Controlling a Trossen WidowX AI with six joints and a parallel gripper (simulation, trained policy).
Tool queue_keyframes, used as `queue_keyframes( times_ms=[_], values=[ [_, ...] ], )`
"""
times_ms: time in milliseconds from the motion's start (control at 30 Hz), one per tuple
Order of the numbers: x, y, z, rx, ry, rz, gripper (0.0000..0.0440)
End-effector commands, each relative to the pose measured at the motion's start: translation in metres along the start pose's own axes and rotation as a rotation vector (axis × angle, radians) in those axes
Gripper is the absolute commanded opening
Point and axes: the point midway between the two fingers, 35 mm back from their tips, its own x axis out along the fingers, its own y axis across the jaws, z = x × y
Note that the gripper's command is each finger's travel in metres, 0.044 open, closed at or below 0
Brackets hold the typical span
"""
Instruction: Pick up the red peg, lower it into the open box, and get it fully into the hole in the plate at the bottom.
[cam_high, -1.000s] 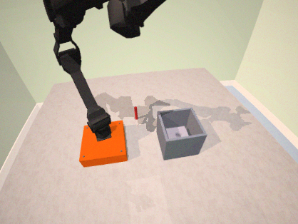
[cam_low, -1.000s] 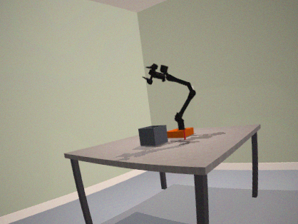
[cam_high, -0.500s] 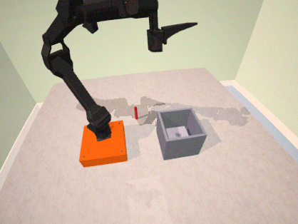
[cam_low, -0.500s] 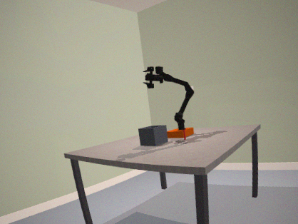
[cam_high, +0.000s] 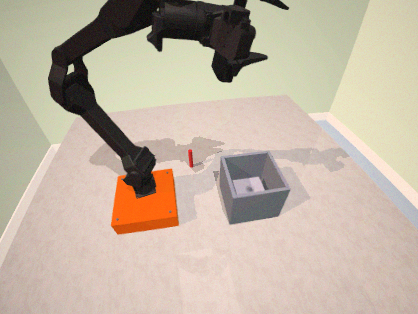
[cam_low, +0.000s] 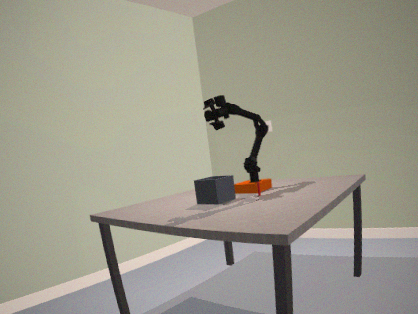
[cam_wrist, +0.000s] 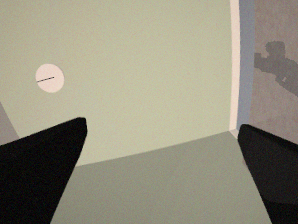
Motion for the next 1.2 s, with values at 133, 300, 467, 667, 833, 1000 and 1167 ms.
queue_keyframes(
  times_ms=[133, 300, 467, 667, 833, 1000, 1167],
  values=[
    [0.019, -0.034, -0.029, 0.126, 0.083, -0.145, 0.0437],
    [0.027, -0.058, -0.049, 0.192, 0.126, -0.248, 0.0436],
    [0.031, -0.083, -0.068, 0.245, 0.161, -0.355, 0.0435],
    [0.033, -0.116, -0.09, 0.289, 0.19, -0.492, 0.0434],
    [0.03, -0.145, -0.107, 0.312, 0.205, -0.614, 0.0433],
    [0.024, -0.175, -0.122, 0.32, 0.211, -0.741, 0.0433],
    [0.015, -0.205, -0.136, 0.312, 0.208, -0.869, 0.0434]
  ],
)
